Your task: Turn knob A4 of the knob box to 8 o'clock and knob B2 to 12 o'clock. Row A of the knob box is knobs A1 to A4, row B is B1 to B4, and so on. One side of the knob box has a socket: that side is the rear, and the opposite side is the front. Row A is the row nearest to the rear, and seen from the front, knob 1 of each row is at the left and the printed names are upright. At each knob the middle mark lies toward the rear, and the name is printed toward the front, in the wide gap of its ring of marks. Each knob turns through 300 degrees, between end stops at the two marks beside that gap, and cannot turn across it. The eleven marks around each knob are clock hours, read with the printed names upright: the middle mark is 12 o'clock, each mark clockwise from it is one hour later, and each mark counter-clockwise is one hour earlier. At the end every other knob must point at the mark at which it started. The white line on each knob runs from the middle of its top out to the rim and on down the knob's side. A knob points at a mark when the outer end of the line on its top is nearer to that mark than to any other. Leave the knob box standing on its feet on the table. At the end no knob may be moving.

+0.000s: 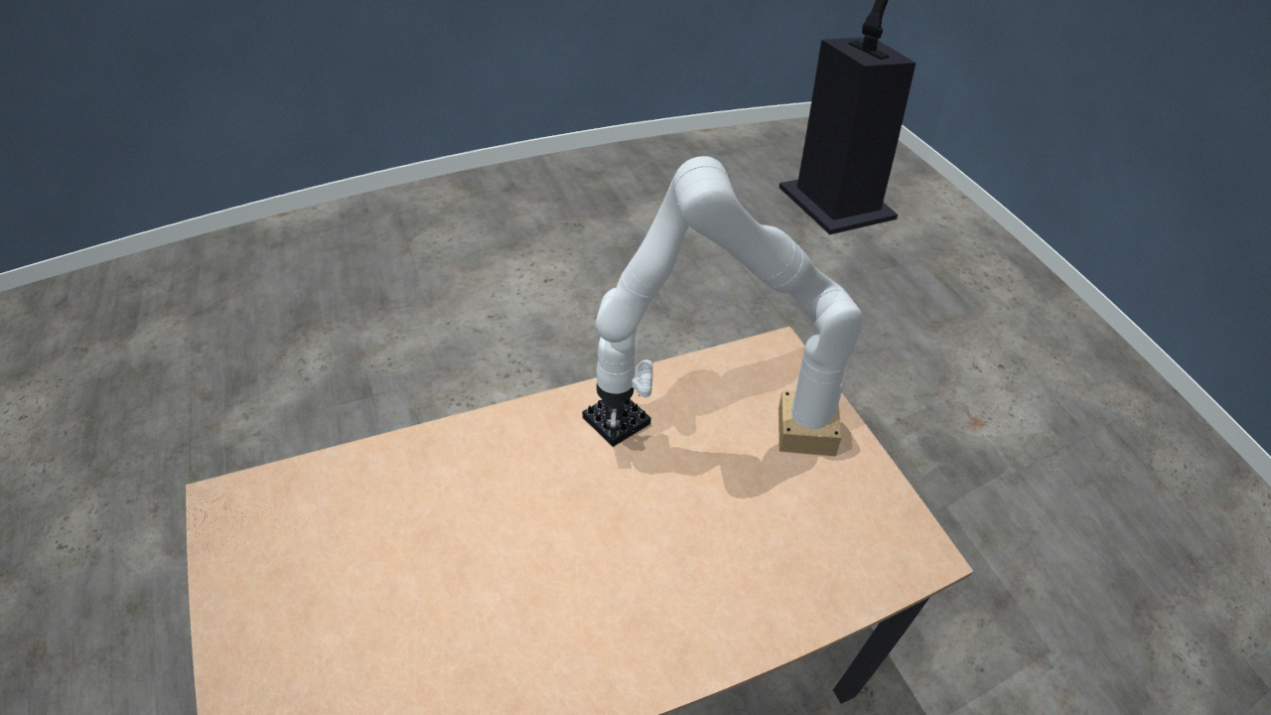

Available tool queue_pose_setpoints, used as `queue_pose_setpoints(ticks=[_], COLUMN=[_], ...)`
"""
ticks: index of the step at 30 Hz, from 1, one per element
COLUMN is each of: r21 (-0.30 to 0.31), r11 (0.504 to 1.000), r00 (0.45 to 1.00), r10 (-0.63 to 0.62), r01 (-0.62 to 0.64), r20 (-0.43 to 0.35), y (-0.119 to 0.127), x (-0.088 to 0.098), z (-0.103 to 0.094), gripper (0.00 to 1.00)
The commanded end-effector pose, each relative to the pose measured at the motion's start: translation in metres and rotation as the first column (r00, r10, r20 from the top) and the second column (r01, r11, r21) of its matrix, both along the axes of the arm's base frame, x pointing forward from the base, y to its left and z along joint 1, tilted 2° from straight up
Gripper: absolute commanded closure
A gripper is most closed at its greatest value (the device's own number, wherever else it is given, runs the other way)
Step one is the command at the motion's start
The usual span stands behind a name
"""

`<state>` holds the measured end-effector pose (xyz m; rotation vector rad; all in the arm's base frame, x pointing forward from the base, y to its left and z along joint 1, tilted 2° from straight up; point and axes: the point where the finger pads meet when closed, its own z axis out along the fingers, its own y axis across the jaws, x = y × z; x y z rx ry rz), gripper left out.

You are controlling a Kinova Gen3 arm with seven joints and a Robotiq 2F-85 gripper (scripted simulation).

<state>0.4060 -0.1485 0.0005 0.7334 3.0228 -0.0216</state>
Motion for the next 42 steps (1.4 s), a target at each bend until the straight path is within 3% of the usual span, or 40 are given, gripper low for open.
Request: queue_pose_setpoints(ticks=[1,12,21,42], r21=[0.002,-0.005,-0.007,-0.008], r11=[0.999,0.955,0.923,0.906], r00=[0.999,0.955,0.923,0.906], r10=[0.049,0.296,0.385,0.423], r01=[-0.049,-0.296,-0.385,-0.423], r20=[0.002,-0.004,-0.006,-0.007], y=[-0.0006,-0.0006,-0.0006,-0.0006], x=[0.0002,0.0002,0.0002,0.0002], z=[0.0005,0.0005,0.0005,0.0005], gripper=[0.92,0.92,0.92,0.92])
